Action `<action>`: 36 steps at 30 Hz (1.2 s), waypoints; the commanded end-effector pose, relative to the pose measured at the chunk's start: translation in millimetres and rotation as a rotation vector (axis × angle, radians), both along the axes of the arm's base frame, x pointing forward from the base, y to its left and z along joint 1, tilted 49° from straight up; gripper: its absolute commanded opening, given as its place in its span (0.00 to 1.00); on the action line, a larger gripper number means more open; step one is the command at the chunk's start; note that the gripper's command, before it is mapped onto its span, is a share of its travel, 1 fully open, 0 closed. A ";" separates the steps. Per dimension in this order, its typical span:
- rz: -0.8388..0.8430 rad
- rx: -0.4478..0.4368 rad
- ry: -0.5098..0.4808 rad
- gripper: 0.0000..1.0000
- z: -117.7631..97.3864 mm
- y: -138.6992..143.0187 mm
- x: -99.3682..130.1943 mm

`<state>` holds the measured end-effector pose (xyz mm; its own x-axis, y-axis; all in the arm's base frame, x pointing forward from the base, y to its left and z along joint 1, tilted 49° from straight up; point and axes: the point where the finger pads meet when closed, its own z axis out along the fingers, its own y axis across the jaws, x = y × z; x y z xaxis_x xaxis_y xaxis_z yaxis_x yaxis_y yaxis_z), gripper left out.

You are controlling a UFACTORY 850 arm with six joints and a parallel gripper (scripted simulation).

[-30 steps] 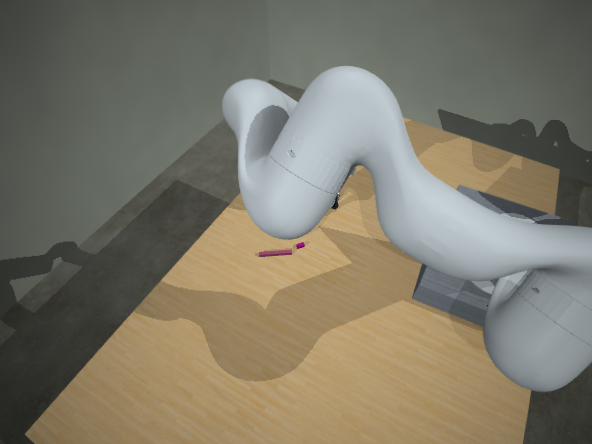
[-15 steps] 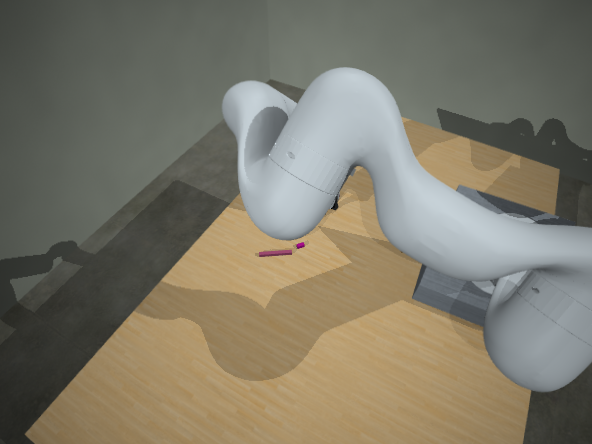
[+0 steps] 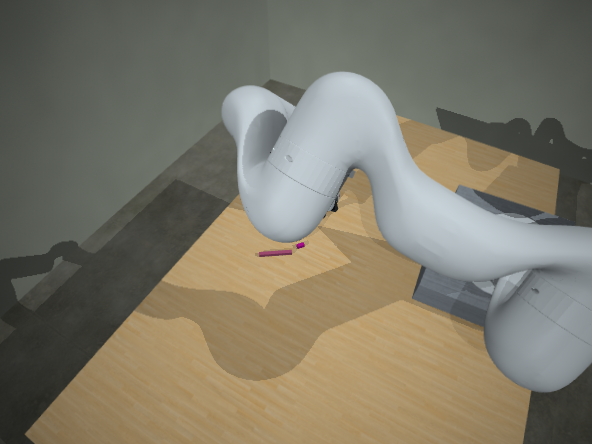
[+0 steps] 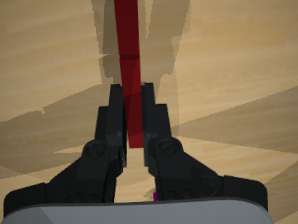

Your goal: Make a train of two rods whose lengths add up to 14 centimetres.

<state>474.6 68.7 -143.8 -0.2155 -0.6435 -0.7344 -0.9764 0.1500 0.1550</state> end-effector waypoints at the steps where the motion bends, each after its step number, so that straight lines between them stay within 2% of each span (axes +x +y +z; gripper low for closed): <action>1: -0.001 0.000 -0.001 0.04 0.0 -0.2 0.8; 33: -0.001 0.000 -0.001 0.04 0.0 -0.2 0.8; 34: -0.001 0.000 -0.001 0.08 0.0 -0.2 0.8; 36: -0.001 0.000 -0.001 0.08 0.0 -0.2 0.8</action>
